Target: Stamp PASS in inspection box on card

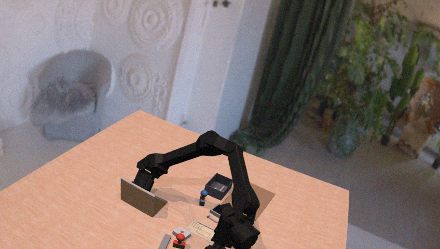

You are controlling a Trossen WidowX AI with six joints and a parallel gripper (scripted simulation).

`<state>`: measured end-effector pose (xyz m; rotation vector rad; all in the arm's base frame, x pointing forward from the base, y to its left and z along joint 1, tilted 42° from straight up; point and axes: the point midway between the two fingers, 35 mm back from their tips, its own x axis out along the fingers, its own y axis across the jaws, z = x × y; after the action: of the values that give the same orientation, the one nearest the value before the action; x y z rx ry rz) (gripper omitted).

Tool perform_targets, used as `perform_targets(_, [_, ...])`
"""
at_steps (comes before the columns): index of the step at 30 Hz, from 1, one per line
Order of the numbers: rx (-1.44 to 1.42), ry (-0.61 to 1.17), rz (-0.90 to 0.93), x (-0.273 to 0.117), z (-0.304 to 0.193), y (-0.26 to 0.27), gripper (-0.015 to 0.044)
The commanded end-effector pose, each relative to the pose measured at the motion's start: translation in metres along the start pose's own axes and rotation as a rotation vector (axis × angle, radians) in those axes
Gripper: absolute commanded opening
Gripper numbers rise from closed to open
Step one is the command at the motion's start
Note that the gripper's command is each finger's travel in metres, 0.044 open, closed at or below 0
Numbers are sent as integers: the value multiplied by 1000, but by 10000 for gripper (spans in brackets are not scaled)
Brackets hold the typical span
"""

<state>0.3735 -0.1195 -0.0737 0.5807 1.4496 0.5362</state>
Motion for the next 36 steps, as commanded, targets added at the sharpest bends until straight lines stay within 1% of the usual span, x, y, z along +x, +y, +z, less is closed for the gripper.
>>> perform_targets(1, [-3,2,-2,-2,0,0,0])
perform_targets(36, [-3,1,-8,-19,1,0,0])
